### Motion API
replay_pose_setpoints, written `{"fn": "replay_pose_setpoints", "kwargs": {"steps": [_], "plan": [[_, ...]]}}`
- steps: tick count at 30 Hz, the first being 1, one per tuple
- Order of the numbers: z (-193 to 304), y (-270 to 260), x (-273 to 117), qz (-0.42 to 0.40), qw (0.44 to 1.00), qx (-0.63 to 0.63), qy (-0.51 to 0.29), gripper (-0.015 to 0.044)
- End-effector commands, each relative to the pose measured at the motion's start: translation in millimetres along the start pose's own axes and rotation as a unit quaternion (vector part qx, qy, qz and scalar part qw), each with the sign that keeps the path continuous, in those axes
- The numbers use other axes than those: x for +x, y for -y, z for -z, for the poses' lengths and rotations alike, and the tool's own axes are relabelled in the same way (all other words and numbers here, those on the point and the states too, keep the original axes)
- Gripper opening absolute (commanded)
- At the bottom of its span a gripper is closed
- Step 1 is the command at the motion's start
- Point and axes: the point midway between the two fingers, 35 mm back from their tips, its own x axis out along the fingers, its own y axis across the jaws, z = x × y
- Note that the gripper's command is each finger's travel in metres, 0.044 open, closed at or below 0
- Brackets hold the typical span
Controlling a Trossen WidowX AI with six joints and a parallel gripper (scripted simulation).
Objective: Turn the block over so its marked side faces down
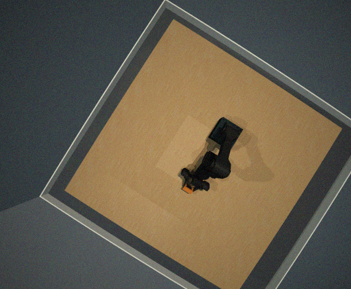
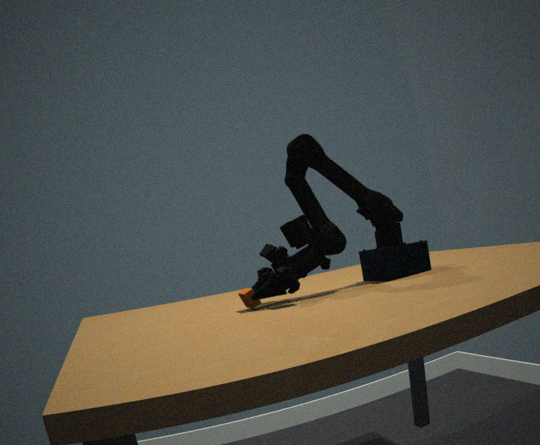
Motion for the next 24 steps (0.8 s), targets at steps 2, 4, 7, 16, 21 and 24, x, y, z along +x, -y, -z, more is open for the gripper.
{"fn": "replay_pose_setpoints", "kwargs": {"steps": [2,4,7,16,21,24], "plan": [[0.1,-0.5,-0.2,-0.002,1.000,-0.002,0.001,0.0420],[0.1,-0.5,-0.2,-0.002,1.000,-0.002,0.001,0.0440],[0.1,-0.5,-0.2,-0.002,1.000,-0.002,0.001,0.0440],[0.1,-0.5,-0.2,-0.002,1.000,-0.002,0.001,0.0440],[0.1,-0.5,-0.2,-0.002,1.000,-0.002,0.001,0.0440],[0.1,-0.5,-0.2,-0.002,1.000,-0.002,0.001,0.0440]]}}
